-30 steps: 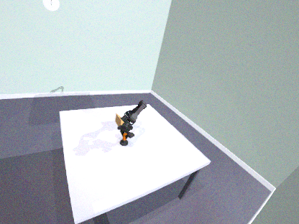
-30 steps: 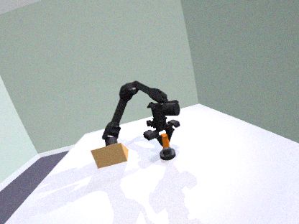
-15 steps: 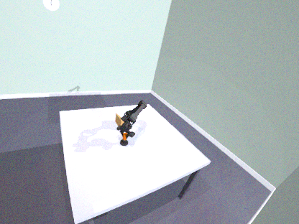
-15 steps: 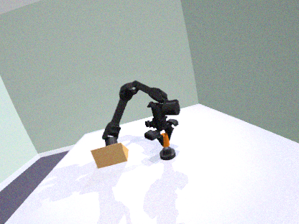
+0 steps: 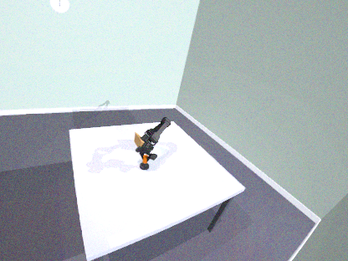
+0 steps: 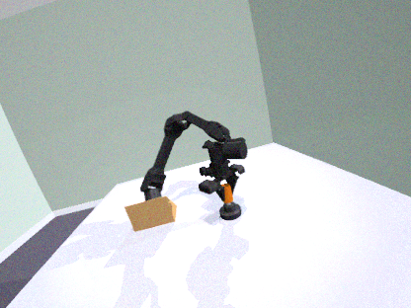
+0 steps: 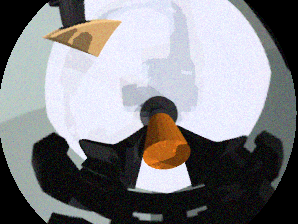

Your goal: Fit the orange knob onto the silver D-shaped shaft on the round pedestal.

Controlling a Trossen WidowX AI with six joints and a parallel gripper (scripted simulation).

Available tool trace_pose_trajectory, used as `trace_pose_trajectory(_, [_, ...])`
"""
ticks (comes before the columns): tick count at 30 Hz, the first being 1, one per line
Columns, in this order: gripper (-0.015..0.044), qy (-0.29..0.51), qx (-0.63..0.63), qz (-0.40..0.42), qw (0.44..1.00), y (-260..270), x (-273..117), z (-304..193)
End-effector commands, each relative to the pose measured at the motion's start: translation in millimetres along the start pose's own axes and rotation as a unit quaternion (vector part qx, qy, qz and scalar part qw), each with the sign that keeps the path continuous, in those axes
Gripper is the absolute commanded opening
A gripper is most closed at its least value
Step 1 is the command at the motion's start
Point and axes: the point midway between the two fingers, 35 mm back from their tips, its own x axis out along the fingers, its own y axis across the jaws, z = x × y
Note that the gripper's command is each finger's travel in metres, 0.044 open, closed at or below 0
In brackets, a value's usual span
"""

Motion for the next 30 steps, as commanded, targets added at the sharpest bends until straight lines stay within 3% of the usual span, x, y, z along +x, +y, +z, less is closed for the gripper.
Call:
trace_pose_trajectory(1, [0.0, 0.001, -0.004, -0.002, 1.0, -0.8, 0.1, -0.5])
trace_pose_trajectory(10, [0.0, 0.001, 0.009, -0.002, 1.0, -0.9, -4.6, -0.7])
trace_pose_trajectory(18, [0.0, 0.001, 0.207, -0.002, 0.978, -0.5, -3.7, -1.0])
trace_pose_trajectory(24, [0.0, 0.0, 0.394, -0.002, 0.919, 0.5, -1.5, -0.5])
trace_pose_trajectory(30, [0.0, 0.0, 0.572, -0.002, 0.82, 1.2, 0.1, -0.1])
